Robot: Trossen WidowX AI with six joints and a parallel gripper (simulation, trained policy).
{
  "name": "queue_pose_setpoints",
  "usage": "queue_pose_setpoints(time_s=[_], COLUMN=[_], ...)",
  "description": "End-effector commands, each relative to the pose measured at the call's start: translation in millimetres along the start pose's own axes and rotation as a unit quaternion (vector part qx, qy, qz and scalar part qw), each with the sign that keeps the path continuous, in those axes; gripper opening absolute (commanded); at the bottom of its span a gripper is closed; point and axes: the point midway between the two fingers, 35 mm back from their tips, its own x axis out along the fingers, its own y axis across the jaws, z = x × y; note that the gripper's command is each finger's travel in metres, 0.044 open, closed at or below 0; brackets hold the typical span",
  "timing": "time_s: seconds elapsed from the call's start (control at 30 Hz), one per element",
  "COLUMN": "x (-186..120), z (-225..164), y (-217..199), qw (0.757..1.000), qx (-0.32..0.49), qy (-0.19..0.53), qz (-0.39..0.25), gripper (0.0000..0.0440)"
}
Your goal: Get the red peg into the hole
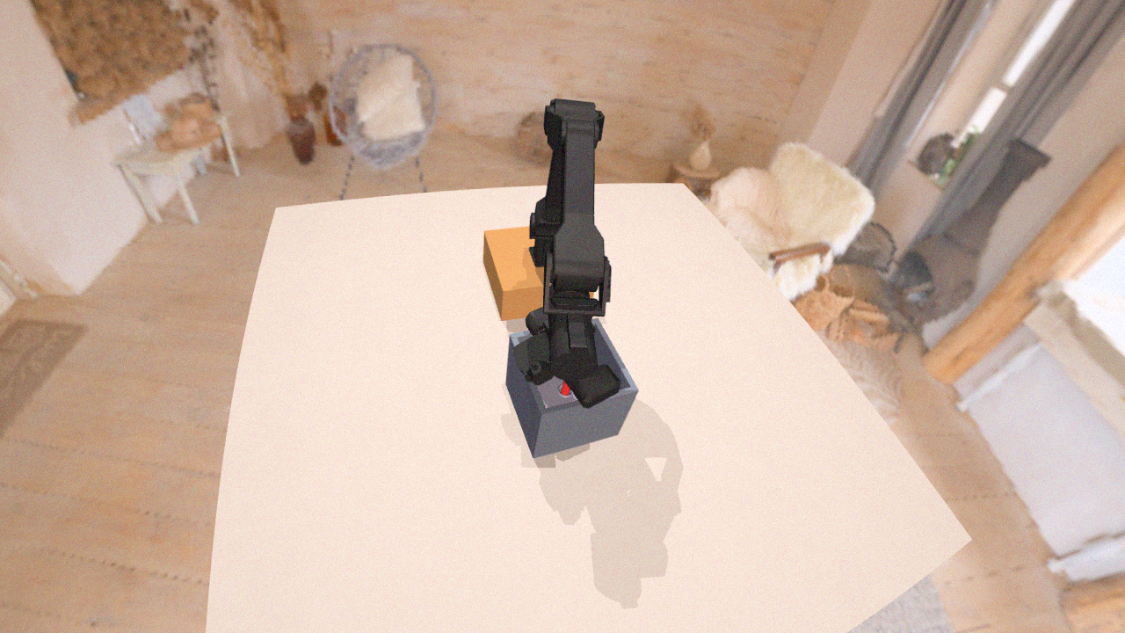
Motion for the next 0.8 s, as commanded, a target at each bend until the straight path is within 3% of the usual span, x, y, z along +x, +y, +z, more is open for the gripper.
queue_pose_setpoints(time_s=[0.0,0.57,0.77], x=[-4.6,-31.9,-38.4], z=[0.8,10.8,18.4], y=[1.3,7.7,11.0], qw=[1.0,0.998,0.997], qx=[0.002,0.016,0.014], qy=[0.019,0.054,0.054], qz=[0.003,0.033,0.05], gripper=[0.0208,0.0253,0.0166])
